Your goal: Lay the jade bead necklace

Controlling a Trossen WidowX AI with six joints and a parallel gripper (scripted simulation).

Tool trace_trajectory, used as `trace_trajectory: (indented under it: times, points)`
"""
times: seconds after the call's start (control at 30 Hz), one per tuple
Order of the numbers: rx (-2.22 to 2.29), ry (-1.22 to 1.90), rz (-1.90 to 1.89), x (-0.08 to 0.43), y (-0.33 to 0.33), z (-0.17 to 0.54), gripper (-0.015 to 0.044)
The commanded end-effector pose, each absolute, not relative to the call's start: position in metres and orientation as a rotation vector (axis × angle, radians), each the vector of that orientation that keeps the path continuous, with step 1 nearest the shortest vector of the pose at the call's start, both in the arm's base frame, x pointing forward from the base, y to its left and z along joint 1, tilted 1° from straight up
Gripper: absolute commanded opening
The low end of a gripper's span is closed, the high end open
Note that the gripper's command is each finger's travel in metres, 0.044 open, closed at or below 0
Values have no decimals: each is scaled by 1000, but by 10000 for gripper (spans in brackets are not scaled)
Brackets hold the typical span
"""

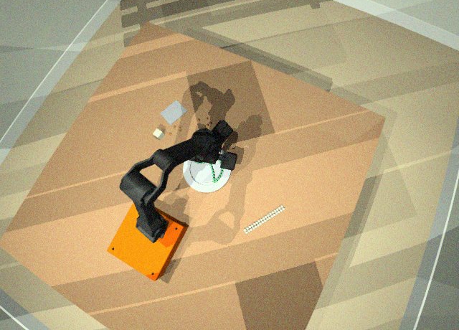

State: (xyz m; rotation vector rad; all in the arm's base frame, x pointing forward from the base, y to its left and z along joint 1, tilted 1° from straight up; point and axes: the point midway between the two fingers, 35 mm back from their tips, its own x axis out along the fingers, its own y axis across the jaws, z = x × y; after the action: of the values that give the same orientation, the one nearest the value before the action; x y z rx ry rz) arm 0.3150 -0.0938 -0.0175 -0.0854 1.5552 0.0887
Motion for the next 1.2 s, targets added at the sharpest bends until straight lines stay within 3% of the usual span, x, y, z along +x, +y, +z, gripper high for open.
trace_trajectory:
  times: [0.0,0.23,1.17]
  points:
    - [-380,1522,370,287,-106,-6,125]
    - [-738,1433,723,253,-117,0,120]
    - [-738,1429,717,255,-118,-23,120]
